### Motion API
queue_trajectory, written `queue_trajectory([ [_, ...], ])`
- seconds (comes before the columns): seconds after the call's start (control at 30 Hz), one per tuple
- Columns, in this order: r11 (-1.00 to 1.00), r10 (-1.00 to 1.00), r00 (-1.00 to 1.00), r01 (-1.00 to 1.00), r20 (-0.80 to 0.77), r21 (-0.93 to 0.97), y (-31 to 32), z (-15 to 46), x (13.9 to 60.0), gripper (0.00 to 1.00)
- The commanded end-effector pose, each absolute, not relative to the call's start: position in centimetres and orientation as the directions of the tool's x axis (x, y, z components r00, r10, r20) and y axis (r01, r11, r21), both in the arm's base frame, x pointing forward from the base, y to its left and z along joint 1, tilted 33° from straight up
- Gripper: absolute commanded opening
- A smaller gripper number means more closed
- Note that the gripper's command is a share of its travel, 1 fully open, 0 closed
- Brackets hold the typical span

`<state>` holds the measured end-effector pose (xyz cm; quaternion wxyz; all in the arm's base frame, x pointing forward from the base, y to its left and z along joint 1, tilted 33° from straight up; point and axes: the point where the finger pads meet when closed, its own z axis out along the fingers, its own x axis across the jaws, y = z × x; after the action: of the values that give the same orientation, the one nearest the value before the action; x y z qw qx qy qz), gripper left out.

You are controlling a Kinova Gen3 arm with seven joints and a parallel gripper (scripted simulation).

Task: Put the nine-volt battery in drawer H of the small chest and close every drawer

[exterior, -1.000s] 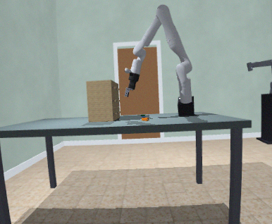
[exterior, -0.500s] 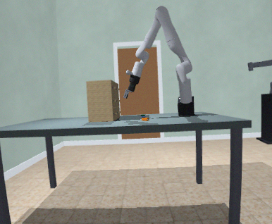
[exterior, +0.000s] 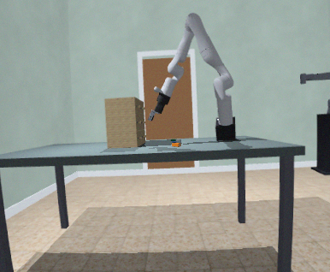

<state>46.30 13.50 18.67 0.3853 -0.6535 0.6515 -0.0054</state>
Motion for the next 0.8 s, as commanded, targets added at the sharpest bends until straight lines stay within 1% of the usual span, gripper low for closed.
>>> queue_trajectory([
  [0.0,0.17,-0.842,0.137,-0.851,-0.522,-0.497,13.5,17.9,46.1,1.0],
  [0.77,0.229,-0.842,0.137,-0.785,-0.522,-0.576,14.4,16.8,47.2,1.0],
])
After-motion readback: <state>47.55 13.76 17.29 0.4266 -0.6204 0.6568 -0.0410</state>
